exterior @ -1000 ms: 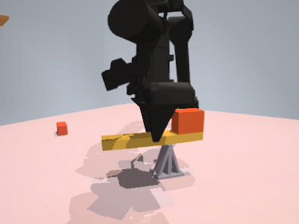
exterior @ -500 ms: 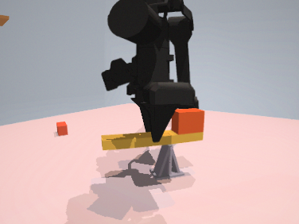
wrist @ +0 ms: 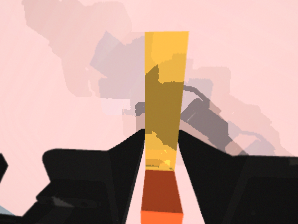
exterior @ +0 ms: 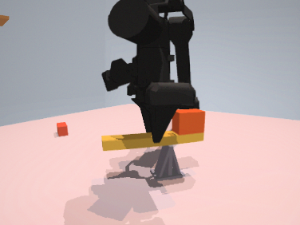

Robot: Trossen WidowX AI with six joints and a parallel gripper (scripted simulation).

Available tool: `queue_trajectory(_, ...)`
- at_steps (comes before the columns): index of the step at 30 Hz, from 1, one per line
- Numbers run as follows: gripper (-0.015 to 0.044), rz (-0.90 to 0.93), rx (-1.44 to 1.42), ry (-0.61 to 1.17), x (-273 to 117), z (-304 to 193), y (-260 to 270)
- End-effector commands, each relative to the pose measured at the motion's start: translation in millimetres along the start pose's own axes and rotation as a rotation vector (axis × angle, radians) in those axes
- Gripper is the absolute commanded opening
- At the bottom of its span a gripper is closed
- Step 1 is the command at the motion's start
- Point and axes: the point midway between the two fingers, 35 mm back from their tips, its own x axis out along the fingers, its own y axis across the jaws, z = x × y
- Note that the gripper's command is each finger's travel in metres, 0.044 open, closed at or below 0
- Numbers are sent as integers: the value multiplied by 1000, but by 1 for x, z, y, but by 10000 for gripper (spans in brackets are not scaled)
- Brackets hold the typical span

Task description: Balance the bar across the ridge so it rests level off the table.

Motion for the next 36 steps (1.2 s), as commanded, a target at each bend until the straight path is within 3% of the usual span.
queue_trajectory(1,173,-1,0,1,0,0,0)
queue_trajectory(13,185,-1,0,1,0,0,0)
queue_trajectory(22,421,-1,0,1,0,0,0)
queue_trajectory(26,440,0,0,0,-2,0,0)
queue_trajectory(34,440,52,0,-37,-92,0,0)
queue_trajectory(36,440,57,0,-40,-99,-1,-1)
